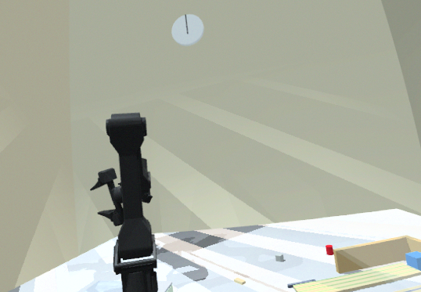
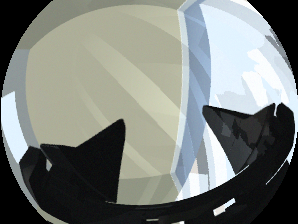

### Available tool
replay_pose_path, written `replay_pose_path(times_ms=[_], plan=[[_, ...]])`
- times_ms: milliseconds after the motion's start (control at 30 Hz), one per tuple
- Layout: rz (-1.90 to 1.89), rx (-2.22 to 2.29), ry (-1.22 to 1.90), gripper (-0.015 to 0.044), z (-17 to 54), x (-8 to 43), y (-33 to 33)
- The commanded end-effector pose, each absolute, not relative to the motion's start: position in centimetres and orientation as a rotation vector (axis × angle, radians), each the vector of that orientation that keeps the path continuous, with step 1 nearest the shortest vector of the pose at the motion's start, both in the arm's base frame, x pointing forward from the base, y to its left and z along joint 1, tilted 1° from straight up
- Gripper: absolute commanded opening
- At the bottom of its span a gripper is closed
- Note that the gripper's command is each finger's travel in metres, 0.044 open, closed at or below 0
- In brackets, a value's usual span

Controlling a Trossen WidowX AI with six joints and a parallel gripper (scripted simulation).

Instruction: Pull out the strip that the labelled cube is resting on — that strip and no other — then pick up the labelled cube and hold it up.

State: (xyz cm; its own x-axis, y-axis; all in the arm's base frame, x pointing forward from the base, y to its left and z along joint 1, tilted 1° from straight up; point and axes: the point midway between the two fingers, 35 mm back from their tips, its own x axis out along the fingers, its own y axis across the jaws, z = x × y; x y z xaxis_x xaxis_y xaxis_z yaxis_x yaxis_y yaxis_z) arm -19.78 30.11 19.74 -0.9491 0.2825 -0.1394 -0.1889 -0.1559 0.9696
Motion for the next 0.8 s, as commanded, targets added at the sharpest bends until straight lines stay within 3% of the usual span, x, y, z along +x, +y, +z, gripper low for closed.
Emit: replay_pose_path(times_ms=[0, 367, 767], plan=[[2.076, 0.236, 1.627, 0.04, 20.2, -14.9, 33.0], [1.64, 0.474, 1.196, 0.04, 20.7, 2.8, 35.9], [1.116, 0.477, 0.816, 0.04, 20.7, 19.7, 29.4]])
